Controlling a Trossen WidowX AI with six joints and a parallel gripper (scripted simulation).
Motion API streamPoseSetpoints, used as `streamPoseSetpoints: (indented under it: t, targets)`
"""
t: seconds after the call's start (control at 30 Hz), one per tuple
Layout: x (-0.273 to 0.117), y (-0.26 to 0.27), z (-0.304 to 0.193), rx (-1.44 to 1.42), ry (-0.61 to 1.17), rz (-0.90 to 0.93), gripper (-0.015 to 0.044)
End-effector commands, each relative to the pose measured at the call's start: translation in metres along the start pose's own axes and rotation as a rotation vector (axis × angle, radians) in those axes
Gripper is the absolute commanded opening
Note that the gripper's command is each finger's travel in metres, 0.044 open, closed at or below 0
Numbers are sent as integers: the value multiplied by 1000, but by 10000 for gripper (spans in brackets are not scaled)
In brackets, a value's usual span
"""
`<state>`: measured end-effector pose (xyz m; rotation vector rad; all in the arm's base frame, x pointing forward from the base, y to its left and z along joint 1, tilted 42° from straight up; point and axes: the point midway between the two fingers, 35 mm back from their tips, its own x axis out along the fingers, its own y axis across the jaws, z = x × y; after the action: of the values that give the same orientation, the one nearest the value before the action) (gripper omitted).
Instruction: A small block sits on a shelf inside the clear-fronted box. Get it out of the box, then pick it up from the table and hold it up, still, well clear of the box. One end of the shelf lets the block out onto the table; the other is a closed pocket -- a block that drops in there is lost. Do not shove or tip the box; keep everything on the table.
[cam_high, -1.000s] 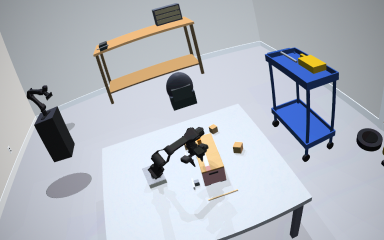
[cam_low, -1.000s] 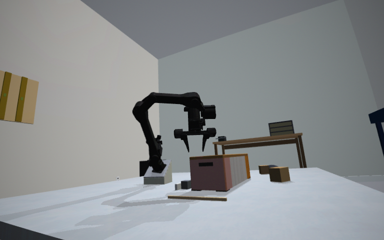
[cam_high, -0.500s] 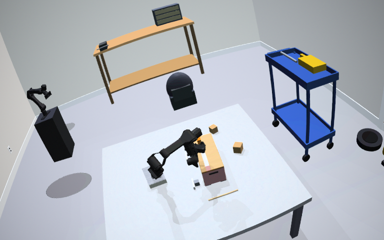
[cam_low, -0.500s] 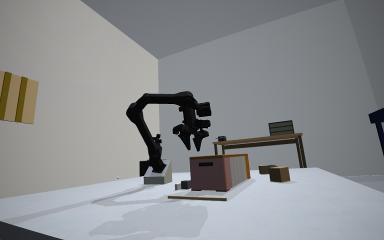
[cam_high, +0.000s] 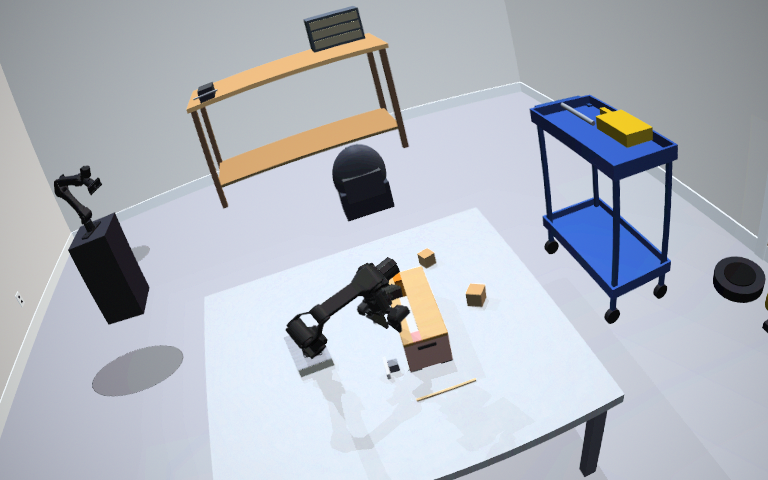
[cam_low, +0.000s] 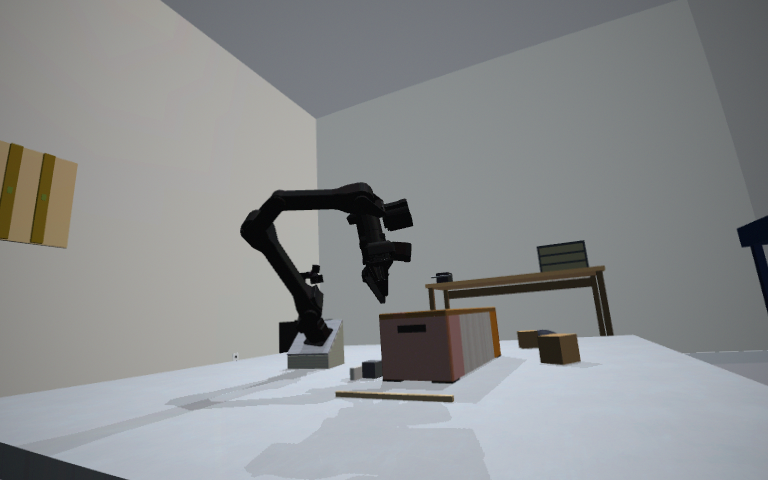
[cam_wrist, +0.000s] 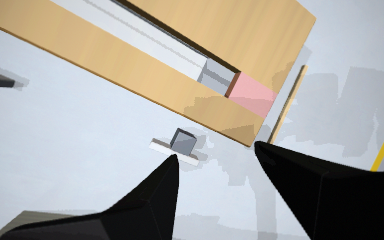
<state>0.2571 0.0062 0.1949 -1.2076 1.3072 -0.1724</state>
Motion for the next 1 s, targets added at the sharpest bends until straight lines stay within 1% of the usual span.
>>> streamPoseSetpoints:
  t: [0.0,0.53,0.97]
  targets:
    - [-1,4,-10,-767,-64,-34,285]
    - [-4,4,-20,-1647,-87,-145,285]
    - [-6,5,-27,-2363,-36,-269,285]
